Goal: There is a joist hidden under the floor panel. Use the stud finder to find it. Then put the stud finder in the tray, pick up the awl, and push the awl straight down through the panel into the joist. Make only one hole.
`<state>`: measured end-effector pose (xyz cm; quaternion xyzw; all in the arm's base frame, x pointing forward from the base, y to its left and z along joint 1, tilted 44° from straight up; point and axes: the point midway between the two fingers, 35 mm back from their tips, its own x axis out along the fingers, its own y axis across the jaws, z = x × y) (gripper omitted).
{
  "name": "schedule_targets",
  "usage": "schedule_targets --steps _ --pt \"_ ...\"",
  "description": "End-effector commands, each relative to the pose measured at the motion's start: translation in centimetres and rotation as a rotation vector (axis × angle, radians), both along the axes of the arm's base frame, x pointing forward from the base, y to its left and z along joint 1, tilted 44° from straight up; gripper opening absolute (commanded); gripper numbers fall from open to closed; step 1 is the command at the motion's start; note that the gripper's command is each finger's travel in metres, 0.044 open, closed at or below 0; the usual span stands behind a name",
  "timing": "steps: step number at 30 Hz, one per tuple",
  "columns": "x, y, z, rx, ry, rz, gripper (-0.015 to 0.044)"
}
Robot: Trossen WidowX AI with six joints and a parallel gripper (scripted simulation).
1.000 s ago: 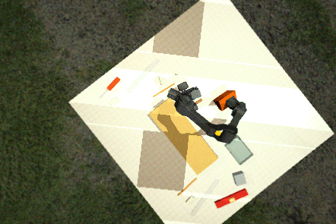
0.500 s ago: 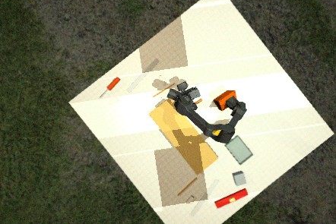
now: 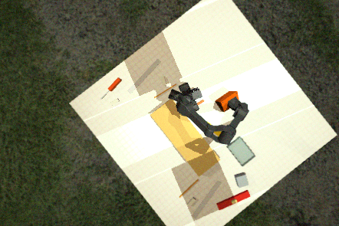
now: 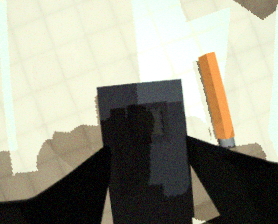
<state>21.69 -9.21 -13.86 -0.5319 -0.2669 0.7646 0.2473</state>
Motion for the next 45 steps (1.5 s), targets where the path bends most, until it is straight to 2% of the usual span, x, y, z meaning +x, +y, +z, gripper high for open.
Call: schedule_targets --steps 1,14,20,31,38,45 --pt "0.0 0.1 -0.1 0.003 0.004 -0.005 0.0249" --pt "0.0 0.1 -0.1 0.003 0.004 -0.005 0.0162" --pt "0.3 -1.7 1.5 0.000 0.003 -0.005 0.0005" --pt "0.4 -6.9 7.3 -0.001 0.005 -0.005 0.0000" --pt "0.6 -6.9 7.3 0.008 -0.025 0.016 0.0000" --pt "1.9 -7.0 7.2 0.066 -0.218 0.157 0.0000"
